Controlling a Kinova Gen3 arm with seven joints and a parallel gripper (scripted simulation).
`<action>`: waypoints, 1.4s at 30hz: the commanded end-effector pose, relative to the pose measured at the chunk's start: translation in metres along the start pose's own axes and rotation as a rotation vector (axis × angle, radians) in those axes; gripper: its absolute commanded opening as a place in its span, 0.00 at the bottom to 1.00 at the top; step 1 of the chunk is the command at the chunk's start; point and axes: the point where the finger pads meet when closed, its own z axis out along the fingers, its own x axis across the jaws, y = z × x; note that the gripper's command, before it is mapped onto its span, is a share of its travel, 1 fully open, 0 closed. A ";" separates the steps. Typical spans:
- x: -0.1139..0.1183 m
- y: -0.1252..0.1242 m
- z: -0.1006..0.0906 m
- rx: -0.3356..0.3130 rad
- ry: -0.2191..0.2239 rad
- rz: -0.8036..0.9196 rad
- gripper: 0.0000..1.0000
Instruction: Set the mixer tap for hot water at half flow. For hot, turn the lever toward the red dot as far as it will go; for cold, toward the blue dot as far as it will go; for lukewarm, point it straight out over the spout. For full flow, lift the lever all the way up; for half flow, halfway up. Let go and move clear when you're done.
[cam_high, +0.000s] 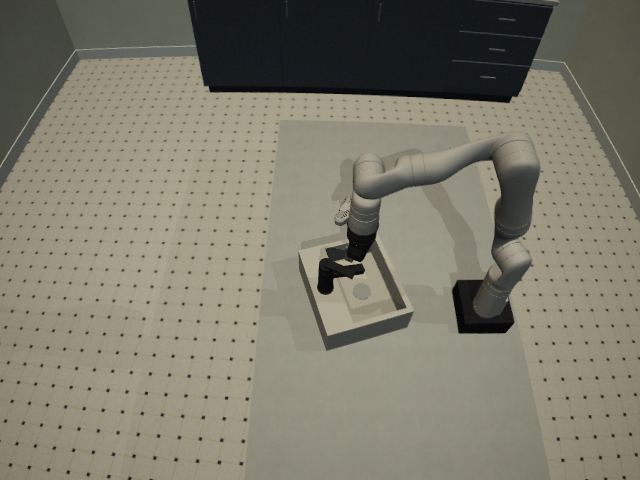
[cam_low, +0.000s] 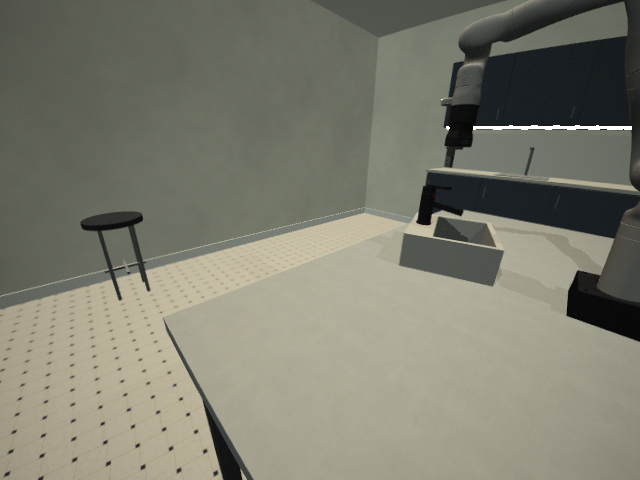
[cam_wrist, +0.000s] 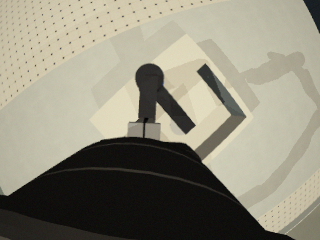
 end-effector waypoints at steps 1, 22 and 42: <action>-0.001 0.000 -0.001 0.004 -0.007 0.010 0.00; -0.001 0.000 -0.001 0.004 -0.007 0.010 1.00; -0.002 0.000 -0.001 0.005 -0.008 0.010 1.00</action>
